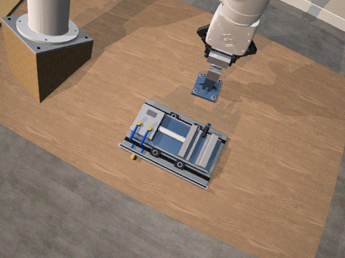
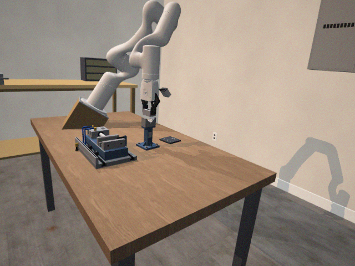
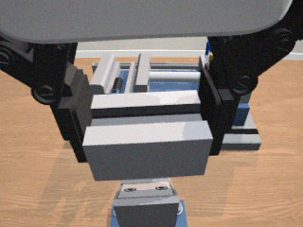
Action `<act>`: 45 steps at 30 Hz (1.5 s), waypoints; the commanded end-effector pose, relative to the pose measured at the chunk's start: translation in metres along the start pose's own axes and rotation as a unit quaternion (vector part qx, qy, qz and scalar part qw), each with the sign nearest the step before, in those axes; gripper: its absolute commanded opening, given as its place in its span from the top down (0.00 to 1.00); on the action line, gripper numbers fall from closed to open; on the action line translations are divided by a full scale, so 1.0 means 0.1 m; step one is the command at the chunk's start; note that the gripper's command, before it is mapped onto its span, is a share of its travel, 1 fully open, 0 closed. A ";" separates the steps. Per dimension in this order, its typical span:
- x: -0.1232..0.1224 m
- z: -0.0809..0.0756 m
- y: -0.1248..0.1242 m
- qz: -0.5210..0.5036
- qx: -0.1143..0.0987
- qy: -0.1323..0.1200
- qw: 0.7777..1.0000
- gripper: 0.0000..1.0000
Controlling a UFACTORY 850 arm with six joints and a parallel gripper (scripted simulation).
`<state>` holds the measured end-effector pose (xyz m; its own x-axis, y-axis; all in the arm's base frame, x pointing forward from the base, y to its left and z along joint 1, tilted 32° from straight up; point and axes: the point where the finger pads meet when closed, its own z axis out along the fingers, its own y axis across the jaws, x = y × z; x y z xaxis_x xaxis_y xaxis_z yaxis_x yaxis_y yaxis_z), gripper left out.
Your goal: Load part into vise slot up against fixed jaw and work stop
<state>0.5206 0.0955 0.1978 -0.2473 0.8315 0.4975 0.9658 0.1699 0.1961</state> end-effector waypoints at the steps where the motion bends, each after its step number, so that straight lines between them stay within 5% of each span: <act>1: 0.00 -0.01 0.01 0.000 -0.001 0.000 1.000 1.00; 18: 0.00 -0.06 0.01 0.000 -0.001 0.000 1.000 1.00; 45: 0.00 -0.41 0.01 0.000 -0.001 0.000 1.000 1.00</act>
<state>0.5177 0.0761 0.2289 -0.2473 0.8315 0.4975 0.9657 0.1698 0.1962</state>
